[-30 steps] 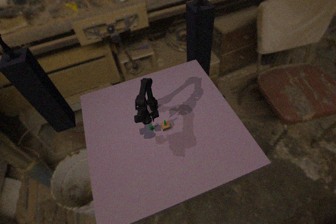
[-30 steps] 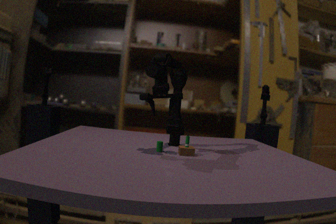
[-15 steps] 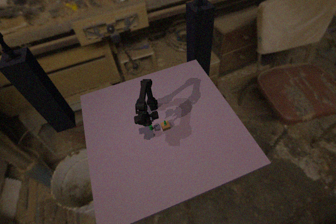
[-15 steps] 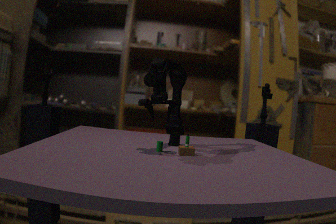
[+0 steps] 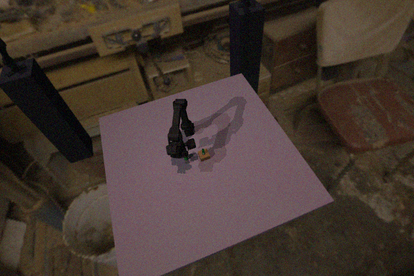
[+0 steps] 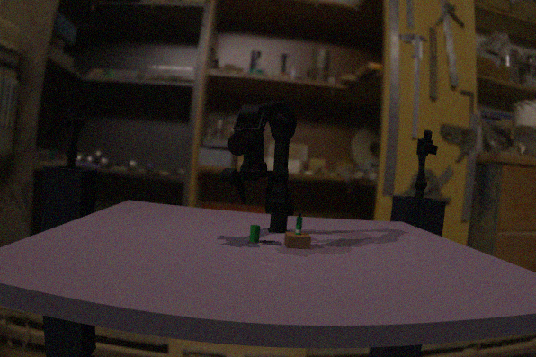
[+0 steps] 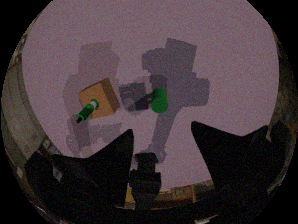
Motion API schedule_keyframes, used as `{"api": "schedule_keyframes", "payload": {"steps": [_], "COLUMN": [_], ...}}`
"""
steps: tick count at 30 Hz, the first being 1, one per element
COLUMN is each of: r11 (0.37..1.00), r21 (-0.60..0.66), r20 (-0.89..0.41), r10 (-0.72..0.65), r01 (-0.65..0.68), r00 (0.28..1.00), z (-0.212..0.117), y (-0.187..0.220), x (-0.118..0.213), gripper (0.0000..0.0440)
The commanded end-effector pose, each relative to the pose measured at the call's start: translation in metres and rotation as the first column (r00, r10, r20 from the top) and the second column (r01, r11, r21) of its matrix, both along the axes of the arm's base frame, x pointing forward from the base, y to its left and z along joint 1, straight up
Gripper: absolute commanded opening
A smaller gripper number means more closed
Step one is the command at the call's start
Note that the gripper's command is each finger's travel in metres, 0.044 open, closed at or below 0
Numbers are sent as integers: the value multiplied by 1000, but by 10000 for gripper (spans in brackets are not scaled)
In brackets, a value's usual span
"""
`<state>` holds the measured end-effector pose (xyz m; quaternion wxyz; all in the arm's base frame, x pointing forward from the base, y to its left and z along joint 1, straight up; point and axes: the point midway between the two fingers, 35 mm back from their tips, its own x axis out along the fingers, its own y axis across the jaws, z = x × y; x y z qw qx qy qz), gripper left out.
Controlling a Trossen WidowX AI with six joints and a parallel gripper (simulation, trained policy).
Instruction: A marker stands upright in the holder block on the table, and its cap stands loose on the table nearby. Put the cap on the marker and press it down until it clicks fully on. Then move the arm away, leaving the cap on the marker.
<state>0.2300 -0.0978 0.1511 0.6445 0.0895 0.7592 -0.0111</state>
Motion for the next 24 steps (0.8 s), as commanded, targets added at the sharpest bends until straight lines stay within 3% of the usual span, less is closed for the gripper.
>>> {"api": "schedule_keyframes", "payload": {"steps": [1, 24], "r11": [1000, 986], "r21": [10, 46], "r20": [-30, -59], "r10": [23, 161], "r01": [-23, -158], "r00": [999, 985], "z": [-11, -71], "y": [1, 7], "x": [-2, -10], "gripper": [299, 265]}}
